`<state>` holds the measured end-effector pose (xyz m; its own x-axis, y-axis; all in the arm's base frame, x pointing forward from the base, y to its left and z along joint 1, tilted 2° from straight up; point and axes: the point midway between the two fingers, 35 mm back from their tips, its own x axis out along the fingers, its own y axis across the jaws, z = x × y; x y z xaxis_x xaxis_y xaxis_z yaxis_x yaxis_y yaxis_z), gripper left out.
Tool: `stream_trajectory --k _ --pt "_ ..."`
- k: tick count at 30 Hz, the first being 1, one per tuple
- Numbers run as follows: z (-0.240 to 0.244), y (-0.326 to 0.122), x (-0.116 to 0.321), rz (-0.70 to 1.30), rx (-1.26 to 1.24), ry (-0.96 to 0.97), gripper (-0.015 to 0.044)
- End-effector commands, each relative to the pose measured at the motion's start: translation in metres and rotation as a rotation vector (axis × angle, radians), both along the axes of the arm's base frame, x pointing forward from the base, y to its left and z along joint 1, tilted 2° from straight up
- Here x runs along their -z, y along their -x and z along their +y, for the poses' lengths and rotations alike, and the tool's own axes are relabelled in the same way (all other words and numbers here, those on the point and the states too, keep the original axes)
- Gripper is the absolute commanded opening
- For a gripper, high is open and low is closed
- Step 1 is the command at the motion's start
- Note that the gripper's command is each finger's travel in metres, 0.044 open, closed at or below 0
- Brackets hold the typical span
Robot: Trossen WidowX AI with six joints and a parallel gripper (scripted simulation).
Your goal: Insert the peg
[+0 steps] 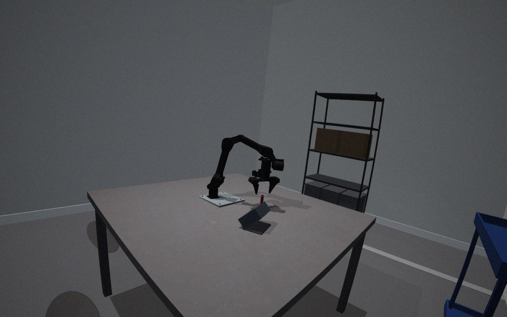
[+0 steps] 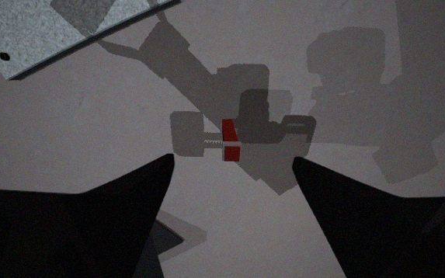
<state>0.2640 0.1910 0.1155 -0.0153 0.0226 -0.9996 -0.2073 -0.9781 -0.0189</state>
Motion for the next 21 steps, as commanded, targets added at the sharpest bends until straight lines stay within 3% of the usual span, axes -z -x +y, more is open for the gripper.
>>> stream_trajectory --k 1,21 --pt "0.000 0.000 0.007 0.001 -0.007 0.005 0.0440" --pt "0.000 0.000 0.040 0.001 -0.007 0.005 0.0440"
